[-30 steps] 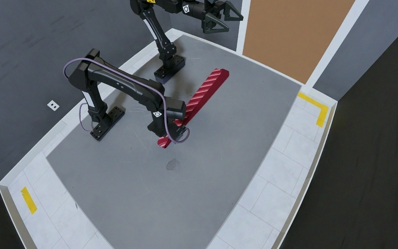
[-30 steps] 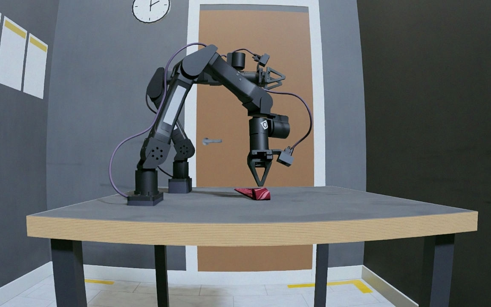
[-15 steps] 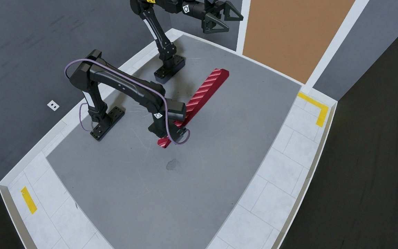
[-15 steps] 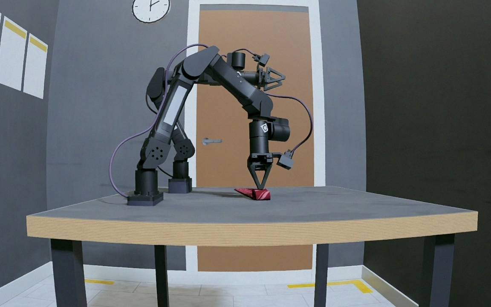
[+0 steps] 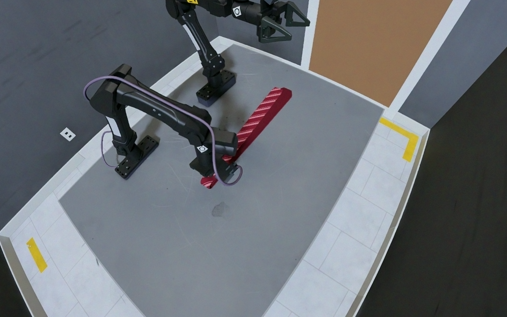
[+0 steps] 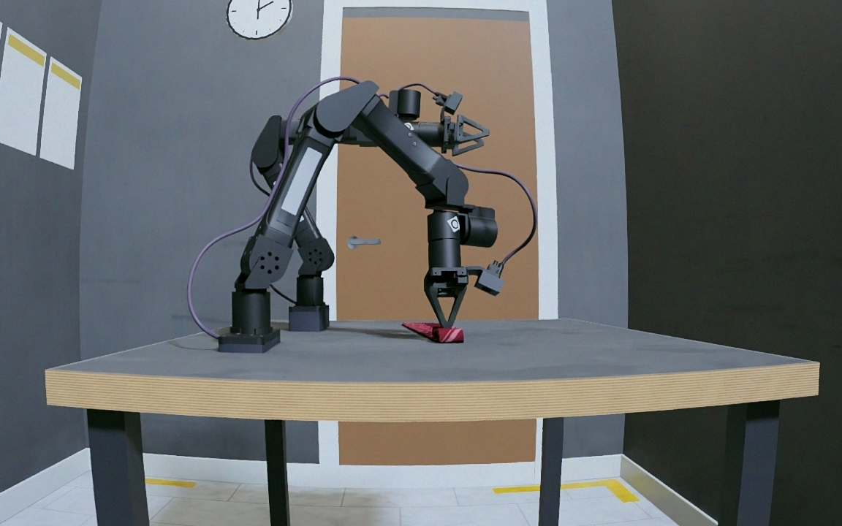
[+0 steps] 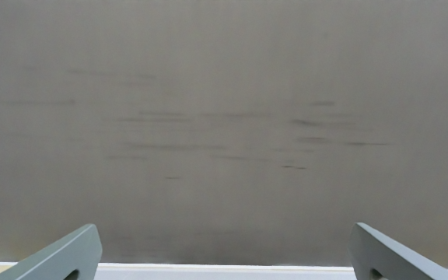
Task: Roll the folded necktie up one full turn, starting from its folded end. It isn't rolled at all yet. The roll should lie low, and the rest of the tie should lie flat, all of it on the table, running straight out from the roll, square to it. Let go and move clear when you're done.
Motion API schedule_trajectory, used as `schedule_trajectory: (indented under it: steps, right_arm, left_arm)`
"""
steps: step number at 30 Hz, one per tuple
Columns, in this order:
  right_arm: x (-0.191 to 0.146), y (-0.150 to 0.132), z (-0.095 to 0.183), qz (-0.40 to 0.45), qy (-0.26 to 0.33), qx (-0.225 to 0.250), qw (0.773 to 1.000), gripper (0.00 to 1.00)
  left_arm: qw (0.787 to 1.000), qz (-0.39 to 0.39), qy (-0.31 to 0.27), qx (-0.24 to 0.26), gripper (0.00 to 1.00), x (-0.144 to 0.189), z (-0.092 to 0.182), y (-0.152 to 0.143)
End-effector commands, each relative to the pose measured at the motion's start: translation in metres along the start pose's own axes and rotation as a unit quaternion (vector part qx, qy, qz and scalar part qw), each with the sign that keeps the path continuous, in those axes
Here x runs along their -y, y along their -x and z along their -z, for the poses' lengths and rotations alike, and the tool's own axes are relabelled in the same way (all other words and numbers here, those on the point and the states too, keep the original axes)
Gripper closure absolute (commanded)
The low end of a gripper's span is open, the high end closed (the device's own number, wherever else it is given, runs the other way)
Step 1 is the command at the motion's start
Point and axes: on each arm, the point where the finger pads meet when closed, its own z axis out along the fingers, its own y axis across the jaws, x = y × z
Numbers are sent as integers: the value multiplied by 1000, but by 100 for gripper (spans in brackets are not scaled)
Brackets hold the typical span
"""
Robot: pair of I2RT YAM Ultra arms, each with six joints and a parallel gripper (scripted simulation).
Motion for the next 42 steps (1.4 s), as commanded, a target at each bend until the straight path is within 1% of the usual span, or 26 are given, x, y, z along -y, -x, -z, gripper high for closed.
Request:
schedule_trajectory:
  steps: [1, 30, 42]
  right_arm:
    - [-1, 3, -2, -2, -3, 9, 1000, 96]
    - [-1, 3, -2, -2, -3, 9, 1000, 96]
    - [1, 3, 9, -2, -3, 9, 1000, 96]
  left_arm:
    - [1000, 6, -5, 24, 0, 1, 2, 21]
    - [1000, 6, -5, 24, 0, 1, 2, 21]
    - [1000, 6, -5, 24, 0, 1, 2, 21]
